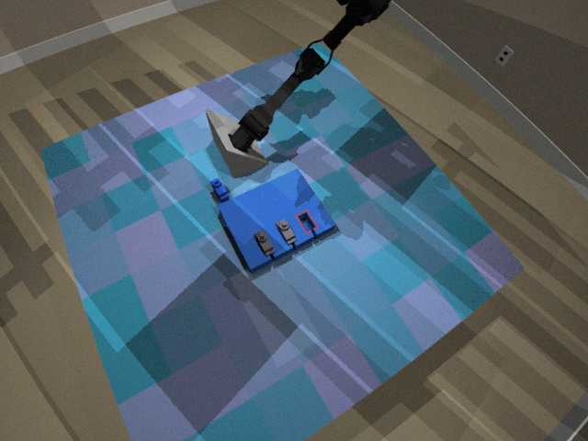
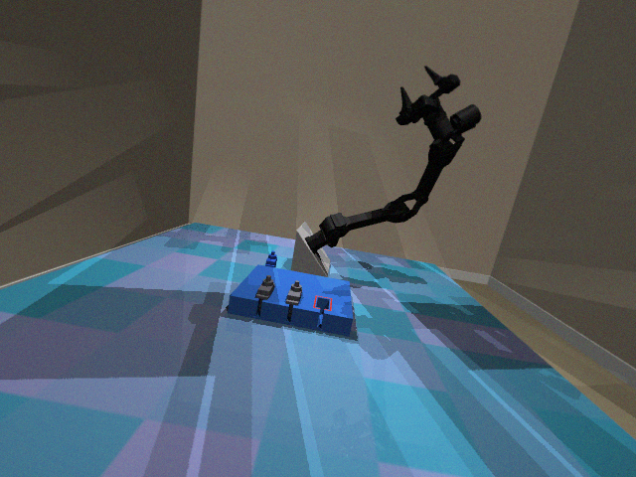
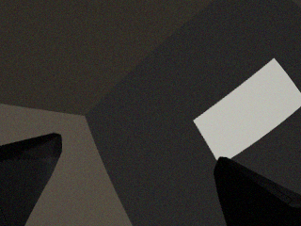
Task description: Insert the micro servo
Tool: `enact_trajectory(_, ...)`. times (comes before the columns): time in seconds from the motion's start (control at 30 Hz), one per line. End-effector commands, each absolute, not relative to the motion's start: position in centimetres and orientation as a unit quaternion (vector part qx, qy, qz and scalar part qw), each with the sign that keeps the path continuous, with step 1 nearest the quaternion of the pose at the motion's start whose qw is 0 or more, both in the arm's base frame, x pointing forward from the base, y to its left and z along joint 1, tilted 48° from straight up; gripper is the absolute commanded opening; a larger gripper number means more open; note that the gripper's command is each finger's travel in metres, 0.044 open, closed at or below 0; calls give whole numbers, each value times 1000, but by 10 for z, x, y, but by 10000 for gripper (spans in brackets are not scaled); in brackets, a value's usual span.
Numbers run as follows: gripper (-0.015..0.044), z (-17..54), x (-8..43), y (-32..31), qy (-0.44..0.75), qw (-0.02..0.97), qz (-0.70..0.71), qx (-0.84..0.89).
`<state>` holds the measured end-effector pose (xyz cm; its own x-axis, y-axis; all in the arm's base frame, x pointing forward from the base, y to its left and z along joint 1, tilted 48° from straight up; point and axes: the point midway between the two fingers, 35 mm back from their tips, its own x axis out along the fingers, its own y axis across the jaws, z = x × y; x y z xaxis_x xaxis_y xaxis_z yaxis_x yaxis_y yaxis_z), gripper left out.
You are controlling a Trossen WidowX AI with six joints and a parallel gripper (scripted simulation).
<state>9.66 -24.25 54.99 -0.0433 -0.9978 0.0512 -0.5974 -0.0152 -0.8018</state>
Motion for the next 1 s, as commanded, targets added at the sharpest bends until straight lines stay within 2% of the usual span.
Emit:
enact_trajectory(0.0, 426, 549, 98, -243, 638, 294, -338, -626)
enact_trajectory(0.03, 440, 547, 99, -245, 638, 295, -336, -627)
enact_trajectory(0.3, 440, 508, 135, -272, 641, 320, -281, -639)
enact_trajectory(0.97, 440, 338, 218, -328, 649, 437, -82, -617)
